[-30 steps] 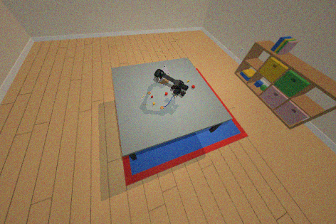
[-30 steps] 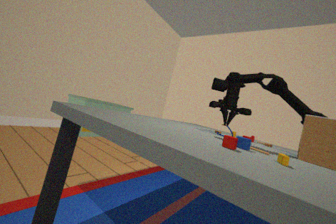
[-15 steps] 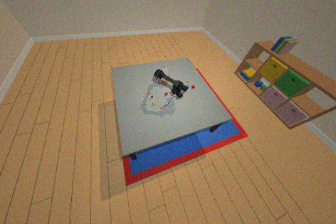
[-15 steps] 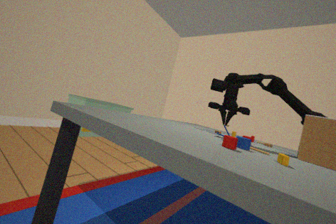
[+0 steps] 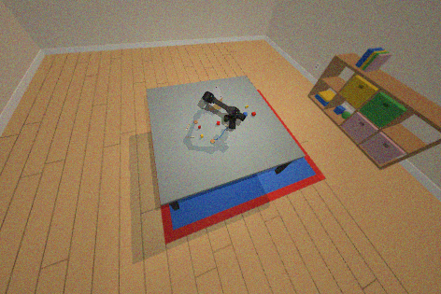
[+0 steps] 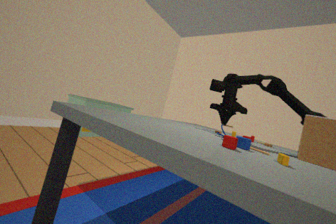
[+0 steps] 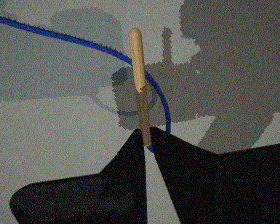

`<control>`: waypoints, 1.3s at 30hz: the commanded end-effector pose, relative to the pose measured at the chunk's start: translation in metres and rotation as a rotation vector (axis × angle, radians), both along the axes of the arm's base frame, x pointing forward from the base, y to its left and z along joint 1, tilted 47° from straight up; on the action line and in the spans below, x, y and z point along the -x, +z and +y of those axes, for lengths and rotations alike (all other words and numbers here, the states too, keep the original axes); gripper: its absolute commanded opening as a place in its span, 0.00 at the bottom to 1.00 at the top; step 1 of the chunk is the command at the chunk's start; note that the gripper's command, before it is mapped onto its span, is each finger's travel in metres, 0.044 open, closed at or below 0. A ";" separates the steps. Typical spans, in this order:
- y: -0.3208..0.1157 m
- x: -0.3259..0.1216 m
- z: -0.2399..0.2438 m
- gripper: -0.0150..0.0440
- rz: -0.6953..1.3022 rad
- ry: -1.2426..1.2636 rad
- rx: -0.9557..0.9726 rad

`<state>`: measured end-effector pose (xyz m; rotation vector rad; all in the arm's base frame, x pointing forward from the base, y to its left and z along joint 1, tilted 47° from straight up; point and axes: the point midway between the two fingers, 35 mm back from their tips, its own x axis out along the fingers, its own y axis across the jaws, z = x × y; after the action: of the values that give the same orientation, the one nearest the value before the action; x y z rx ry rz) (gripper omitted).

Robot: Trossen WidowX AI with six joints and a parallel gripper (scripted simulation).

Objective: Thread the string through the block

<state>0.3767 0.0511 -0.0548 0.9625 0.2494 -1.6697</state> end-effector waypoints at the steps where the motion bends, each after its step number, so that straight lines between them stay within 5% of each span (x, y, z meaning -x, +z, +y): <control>1: 0.001 -0.001 -0.001 0.25 -0.014 -0.013 0.004; 39: -0.027 -0.027 0.028 0.25 -0.017 -0.012 0.000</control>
<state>0.4029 0.0772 -0.0784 0.9770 0.2318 -1.6652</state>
